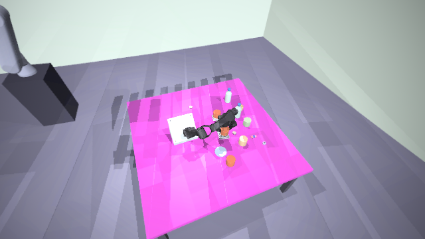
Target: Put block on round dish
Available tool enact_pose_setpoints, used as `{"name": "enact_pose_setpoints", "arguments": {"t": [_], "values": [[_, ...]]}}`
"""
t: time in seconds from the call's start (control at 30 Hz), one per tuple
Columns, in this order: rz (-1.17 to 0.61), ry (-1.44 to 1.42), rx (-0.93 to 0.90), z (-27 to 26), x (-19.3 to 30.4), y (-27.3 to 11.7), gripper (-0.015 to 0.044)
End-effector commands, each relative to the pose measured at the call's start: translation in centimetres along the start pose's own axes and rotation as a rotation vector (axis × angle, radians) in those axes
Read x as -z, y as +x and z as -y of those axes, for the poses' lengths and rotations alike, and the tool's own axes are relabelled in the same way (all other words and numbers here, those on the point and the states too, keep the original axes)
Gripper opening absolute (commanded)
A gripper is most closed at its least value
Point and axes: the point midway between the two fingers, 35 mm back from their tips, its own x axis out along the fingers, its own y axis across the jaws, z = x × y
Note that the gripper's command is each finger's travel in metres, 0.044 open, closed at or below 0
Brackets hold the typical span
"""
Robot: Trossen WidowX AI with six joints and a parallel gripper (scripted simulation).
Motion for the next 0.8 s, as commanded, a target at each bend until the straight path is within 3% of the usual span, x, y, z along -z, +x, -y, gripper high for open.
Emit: {"name": "enact_pose_setpoints", "arguments": {"t": [0.0, 0.77], "values": [[0.006, 0.004, 0.02, 0.2, 0.1, -1.0, 0.0], [0.01, -0.022, 0.038, -0.2, 0.2, -4.0, 0.0]]}}
